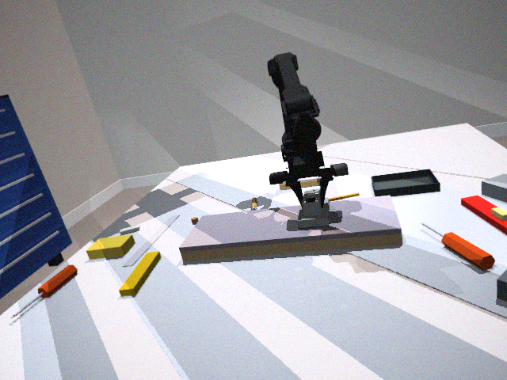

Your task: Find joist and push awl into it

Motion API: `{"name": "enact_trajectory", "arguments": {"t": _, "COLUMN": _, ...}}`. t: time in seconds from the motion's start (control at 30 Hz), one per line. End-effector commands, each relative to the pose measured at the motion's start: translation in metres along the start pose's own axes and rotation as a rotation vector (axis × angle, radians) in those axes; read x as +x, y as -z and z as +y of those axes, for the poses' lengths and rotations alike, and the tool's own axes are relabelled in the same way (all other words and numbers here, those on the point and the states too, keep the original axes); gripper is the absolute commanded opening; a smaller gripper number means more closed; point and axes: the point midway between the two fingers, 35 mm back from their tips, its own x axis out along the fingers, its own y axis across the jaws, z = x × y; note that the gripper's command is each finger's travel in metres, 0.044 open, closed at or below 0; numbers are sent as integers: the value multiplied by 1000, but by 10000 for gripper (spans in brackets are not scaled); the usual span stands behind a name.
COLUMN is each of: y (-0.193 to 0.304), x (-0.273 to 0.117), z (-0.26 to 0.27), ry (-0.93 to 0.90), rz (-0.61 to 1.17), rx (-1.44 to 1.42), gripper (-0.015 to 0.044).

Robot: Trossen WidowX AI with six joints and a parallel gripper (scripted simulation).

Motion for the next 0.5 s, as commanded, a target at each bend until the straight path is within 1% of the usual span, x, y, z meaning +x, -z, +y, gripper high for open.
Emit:
{"name": "enact_trajectory", "arguments": {"t": 0.0, "y": 0, "x": 0, "z": 7, "ry": -1, "rz": 1, "rx": -1, "gripper": 0}}
{"name": "enact_trajectory", "arguments": {"t": 0.47, "y": 0, "x": 0, "z": 29, "ry": -3, "rz": 1, "rx": 0, "gripper": 0}}
